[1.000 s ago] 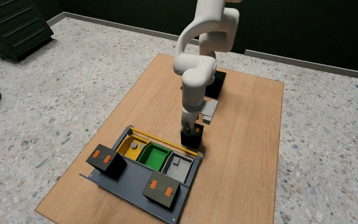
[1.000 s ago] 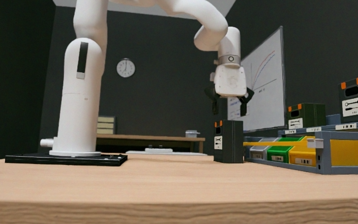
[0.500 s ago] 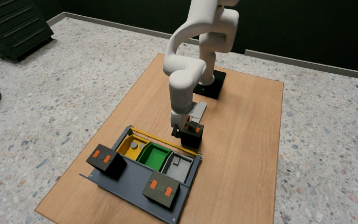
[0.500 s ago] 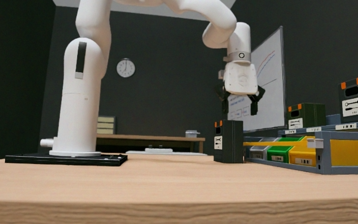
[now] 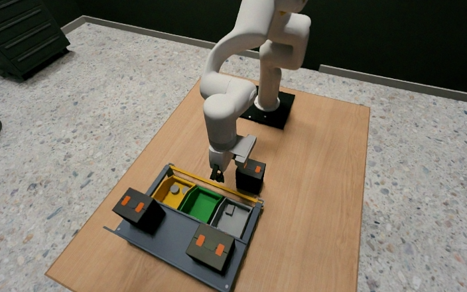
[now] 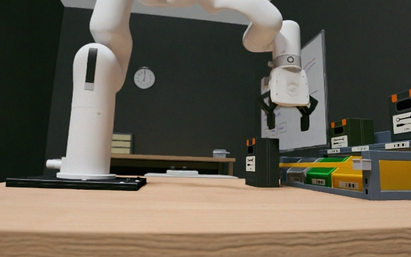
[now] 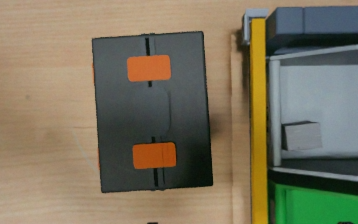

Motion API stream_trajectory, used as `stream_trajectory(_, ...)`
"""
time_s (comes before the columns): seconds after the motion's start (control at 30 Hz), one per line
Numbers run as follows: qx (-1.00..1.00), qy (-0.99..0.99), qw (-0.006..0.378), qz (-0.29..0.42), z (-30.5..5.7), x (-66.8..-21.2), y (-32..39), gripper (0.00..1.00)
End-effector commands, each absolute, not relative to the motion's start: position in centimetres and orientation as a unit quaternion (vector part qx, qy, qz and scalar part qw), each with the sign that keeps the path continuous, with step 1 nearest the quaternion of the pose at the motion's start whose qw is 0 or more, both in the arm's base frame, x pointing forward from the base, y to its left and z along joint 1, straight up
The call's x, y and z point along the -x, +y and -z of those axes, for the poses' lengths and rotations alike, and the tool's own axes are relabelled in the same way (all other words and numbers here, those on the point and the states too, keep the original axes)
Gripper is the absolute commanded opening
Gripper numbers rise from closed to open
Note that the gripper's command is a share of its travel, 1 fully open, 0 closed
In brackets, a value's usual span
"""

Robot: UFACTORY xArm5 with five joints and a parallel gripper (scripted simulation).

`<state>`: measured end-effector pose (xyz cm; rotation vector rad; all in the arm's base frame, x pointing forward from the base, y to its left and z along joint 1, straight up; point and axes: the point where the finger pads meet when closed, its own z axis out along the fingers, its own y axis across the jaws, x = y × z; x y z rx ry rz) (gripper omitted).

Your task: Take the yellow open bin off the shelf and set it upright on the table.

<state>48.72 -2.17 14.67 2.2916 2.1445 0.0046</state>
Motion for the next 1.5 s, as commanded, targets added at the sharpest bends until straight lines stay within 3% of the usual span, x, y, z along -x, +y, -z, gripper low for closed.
stream_trajectory(0.0, -0.73, 0.684, 0.002, -0.004, -14.8, -49.5, -3.2, 1.0)
stream_trajectory(1.07, -0.73, 0.684, 0.002, -0.004, -14.8, -51.6, -6.7, 1.0)
stream_trajectory(1.1, -0.73, 0.684, 0.003, -0.002, -14.8, -51.6, -6.7, 0.48)
stream_trajectory(1.47, -0.73, 0.684, 0.003, -0.002, -14.8, -51.6, -6.7, 0.48)
